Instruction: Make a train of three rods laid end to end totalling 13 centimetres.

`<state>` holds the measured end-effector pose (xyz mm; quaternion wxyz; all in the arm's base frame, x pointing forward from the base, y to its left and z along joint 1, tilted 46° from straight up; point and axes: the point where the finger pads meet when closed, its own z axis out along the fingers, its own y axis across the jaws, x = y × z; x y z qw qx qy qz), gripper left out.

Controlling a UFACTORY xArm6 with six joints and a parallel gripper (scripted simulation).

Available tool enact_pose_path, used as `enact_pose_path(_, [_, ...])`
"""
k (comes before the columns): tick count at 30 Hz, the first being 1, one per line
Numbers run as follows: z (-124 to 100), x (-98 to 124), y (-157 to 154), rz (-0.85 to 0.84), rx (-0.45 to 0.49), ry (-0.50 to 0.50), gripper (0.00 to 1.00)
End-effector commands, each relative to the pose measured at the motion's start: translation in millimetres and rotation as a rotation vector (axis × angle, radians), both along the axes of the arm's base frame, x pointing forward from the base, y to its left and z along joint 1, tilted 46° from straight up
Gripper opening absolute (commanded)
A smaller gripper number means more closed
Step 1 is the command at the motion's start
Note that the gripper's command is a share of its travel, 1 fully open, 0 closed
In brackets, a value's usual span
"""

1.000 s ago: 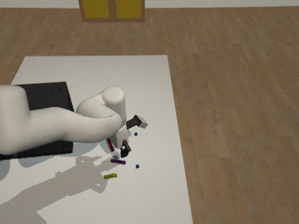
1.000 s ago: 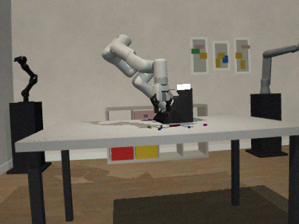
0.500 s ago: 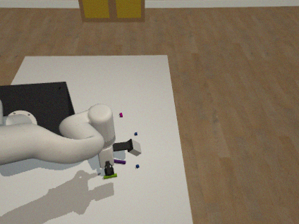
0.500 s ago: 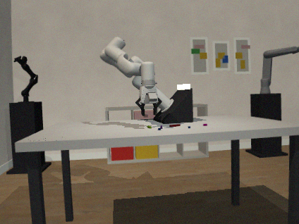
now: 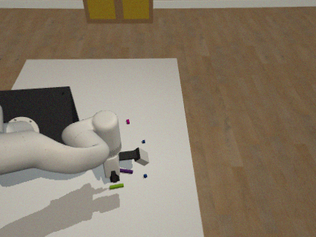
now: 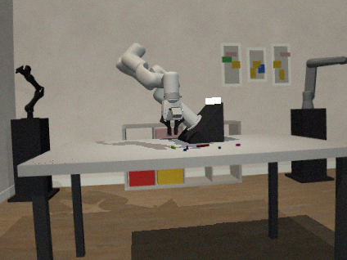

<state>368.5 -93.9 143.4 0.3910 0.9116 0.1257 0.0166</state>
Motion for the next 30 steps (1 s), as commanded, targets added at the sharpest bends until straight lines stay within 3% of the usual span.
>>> enact_pose_path(1, [0.8, 0.9, 0.5, 0.001, 0.001, -0.003, 0.24])
enact_pose_path(30, [-2.0, 1.4, -2.4, 0.001, 0.001, -0.003, 0.24])
